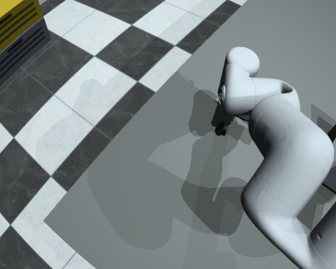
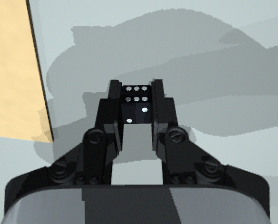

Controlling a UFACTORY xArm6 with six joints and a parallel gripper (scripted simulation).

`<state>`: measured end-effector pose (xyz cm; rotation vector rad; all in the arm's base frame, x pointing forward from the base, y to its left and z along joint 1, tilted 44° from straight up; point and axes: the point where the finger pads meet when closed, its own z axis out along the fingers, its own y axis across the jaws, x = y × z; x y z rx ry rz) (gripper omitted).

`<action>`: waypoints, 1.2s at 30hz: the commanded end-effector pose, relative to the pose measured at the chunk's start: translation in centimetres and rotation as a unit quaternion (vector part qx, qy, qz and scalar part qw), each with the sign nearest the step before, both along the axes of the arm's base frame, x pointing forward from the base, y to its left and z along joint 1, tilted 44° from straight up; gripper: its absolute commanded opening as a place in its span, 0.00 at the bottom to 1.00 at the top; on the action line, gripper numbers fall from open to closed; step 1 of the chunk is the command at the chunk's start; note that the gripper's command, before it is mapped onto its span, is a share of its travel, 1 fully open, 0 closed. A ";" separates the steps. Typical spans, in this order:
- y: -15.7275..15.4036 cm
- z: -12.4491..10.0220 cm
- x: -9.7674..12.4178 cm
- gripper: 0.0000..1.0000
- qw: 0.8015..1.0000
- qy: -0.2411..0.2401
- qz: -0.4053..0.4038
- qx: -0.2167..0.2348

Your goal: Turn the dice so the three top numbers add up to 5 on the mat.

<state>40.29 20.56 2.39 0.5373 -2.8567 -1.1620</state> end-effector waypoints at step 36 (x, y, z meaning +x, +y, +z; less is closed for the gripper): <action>-11.2 3.1 5.3 0.15 0.998 0.039 -0.045 -0.010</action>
